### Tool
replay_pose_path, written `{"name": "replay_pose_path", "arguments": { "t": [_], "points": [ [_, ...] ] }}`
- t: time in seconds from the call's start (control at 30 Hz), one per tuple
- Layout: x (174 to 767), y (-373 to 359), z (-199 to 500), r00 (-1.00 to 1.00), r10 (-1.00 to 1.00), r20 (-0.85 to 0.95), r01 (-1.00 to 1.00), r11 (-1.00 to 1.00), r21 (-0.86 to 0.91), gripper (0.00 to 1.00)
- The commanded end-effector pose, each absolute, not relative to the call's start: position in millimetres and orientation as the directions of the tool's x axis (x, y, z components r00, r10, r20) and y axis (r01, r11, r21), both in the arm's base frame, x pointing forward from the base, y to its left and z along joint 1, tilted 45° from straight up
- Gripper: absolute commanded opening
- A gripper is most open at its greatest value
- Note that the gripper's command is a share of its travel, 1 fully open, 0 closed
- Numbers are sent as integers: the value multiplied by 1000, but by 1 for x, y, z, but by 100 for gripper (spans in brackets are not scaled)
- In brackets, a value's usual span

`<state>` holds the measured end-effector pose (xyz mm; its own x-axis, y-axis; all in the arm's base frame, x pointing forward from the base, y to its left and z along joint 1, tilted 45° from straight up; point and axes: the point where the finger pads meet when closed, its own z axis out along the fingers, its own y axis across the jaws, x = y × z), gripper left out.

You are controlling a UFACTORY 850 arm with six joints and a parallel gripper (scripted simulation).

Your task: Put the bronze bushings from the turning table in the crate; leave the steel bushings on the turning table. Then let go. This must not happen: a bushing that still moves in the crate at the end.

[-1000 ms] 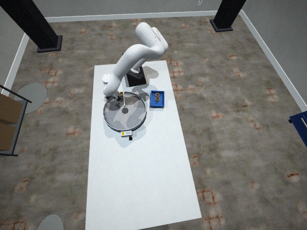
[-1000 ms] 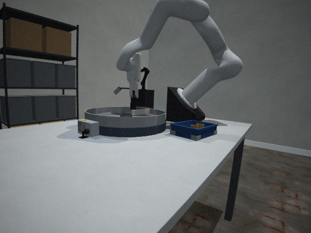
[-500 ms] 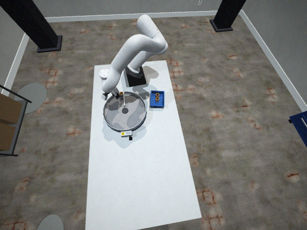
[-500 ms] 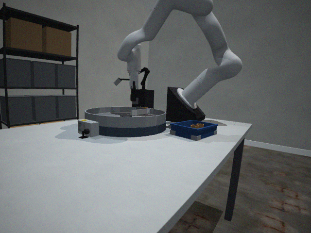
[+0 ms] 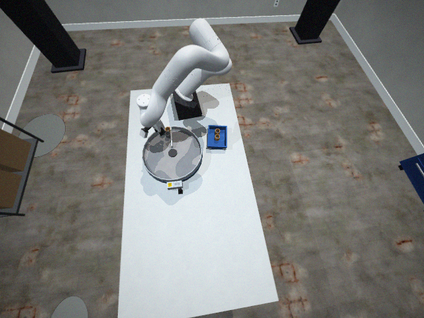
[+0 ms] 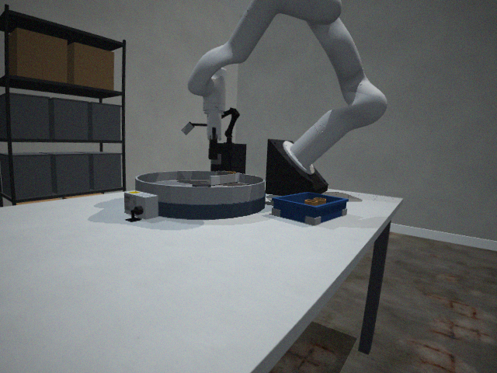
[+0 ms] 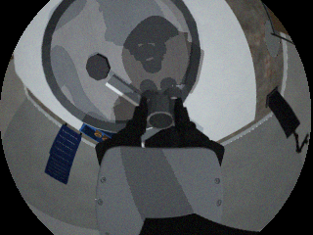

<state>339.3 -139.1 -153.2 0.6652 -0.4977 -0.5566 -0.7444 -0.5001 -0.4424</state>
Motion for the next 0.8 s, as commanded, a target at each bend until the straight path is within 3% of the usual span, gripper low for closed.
{"name": "replay_pose_path", "arguments": {
  "t": [0.0,0.77],
  "points": [
    [340,-140,-153,666,-499,-555,-744,-500,-443,0],
    [478,-98,-121,666,-499,-555,-744,-500,-443,0]
  ]
}}
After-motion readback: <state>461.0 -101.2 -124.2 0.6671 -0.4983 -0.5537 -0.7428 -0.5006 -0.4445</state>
